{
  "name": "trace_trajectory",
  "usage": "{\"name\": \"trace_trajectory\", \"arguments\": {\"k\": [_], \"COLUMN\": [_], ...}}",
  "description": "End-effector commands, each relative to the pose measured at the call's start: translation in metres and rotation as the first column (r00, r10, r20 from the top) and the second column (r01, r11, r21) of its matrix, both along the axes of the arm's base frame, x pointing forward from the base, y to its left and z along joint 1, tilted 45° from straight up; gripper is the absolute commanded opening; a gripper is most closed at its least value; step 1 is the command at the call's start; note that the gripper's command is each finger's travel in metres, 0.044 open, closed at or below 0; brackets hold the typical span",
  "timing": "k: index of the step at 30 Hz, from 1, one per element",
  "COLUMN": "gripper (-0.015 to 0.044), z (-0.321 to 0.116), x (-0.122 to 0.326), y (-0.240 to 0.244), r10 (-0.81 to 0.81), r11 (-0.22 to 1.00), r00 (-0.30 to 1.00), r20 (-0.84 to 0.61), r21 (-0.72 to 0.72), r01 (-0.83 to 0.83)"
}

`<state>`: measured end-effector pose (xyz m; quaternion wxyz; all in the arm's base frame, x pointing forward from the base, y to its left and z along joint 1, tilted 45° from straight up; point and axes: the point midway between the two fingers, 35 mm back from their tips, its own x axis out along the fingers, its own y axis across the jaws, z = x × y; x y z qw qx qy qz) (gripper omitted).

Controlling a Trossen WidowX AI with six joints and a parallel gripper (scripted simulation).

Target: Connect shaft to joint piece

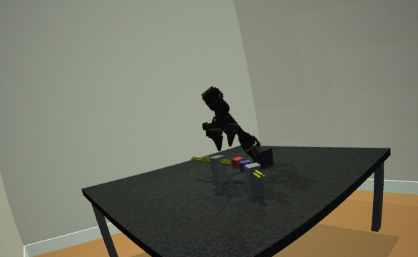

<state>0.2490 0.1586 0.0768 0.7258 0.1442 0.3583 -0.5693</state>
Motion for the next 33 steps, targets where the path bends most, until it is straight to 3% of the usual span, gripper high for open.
{"name": "trace_trajectory", "arguments": {"k": [1, 11, 19, 33], "gripper": [0.044, 0.044, 0.044, 0.044], "z": [-0.001, -0.005, -0.007, -0.049], "x": [0.0, 0.001, 0.001, 0.006], "y": [-0.002, -0.005, -0.006, -0.046], "r10": [-0.092, -0.279, -0.283, -0.287], "r11": [0.996, 0.96, 0.959, 0.957], "r00": [0.991, 0.918, 0.916, 0.916], "r20": [0.095, 0.282, 0.285, 0.281], "r21": [0.006, 0.054, 0.055, 0.036], "r01": [0.092, 0.275, 0.279, 0.289]}}
